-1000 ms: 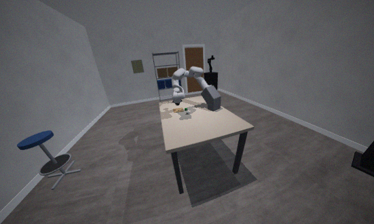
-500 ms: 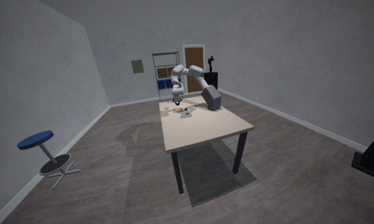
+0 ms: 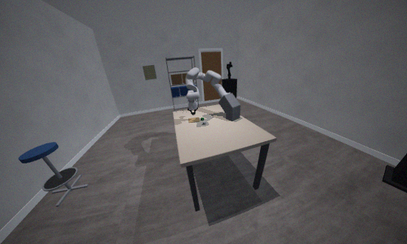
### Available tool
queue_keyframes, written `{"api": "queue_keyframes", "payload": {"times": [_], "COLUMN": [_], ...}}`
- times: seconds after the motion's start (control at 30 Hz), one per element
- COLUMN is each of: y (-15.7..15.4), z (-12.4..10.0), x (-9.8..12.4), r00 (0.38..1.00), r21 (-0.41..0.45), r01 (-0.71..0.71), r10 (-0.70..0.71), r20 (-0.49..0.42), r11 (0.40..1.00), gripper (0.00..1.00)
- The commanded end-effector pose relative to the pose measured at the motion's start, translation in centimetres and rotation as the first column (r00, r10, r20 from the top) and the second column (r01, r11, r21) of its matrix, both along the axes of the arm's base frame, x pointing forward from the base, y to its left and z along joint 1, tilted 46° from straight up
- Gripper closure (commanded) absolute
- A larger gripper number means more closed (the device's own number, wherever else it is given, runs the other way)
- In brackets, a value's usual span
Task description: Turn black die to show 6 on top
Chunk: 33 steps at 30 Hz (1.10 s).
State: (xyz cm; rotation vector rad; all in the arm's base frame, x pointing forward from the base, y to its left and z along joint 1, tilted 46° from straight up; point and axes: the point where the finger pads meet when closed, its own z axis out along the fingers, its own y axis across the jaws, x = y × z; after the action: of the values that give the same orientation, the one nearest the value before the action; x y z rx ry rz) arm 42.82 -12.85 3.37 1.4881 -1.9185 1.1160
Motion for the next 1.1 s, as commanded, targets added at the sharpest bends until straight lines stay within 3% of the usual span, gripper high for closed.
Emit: {"api": "queue_keyframes", "payload": {"times": [0.0,0.1,0.33,0.63,1.07], "y": [-0.09,-0.04,-0.1,-0.43,-0.59], "z": [0.33,0.4,0.4,0.63,0.52], "x": [0.06,-0.04,-0.08,-0.19,-0.53], "r00": [0.999,0.998,0.997,0.989,0.989], "r21": [0.126,0.171,0.191,0.396,0.431], "r01": [-0.046,-0.064,-0.069,-0.145,-0.148], "r10": [0.044,0.061,0.065,0.129,0.134], "r20": [0.019,0.026,0.027,0.067,0.062], "r11": [0.991,0.983,0.979,0.907,0.89], "gripper": [0.73,0.73,0.73,0.73,0.73]}}
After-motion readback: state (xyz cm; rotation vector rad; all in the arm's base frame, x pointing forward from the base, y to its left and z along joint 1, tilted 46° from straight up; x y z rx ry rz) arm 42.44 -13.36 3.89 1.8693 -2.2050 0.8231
